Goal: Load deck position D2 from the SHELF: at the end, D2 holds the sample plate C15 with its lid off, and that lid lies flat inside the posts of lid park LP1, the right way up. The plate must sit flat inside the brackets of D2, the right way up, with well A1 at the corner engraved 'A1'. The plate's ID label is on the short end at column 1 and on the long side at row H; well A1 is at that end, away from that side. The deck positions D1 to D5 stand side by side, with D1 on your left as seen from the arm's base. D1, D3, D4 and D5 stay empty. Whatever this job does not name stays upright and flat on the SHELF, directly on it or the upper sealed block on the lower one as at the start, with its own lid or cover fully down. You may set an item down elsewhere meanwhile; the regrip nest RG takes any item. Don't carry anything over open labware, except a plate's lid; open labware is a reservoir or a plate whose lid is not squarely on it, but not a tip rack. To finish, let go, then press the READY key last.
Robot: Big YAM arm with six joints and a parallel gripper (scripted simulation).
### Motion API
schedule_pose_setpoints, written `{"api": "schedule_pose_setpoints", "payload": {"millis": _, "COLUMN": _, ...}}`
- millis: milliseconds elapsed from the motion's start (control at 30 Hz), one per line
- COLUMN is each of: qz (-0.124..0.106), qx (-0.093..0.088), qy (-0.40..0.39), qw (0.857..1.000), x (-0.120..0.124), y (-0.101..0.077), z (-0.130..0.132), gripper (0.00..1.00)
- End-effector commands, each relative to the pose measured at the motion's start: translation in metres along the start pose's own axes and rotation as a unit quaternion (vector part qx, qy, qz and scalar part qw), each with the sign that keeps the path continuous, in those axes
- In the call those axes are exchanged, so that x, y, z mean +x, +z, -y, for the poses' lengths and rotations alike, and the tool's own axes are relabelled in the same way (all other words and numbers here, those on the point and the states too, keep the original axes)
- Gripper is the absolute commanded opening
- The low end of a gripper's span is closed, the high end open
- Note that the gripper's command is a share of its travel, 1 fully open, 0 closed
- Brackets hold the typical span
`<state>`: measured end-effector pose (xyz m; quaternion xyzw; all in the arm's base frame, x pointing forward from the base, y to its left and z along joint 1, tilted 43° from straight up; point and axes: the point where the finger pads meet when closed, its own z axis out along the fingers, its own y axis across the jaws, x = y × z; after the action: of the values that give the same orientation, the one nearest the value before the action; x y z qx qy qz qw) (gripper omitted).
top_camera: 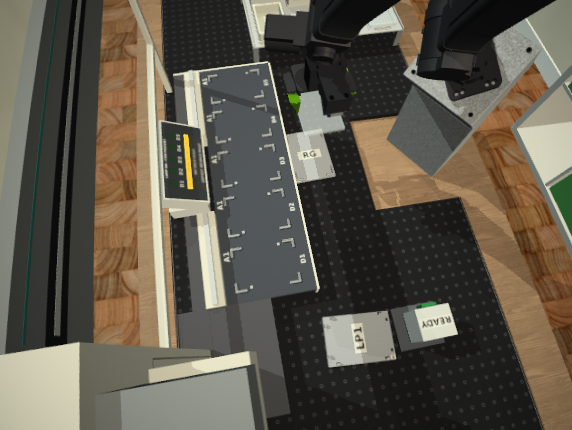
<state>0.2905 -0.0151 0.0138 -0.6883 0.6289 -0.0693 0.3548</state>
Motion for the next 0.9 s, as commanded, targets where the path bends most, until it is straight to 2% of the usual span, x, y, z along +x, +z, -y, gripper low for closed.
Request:
{"api": "schedule_pose_setpoints", "payload": {"millis": 0, "qz": -0.002, "qx": 0.011, "qy": -0.001, "qw": 1.000, "x": 0.002, "y": 0.006, "z": 0.013, "gripper": 0.00}}
{"api": "schedule_pose_setpoints", "payload": {"millis": 867, "qz": 0.000, "qx": 0.004, "qy": 0.004, "qw": 1.000, "x": -0.001, "y": 0.044, "z": 0.003, "gripper": 0.00}}
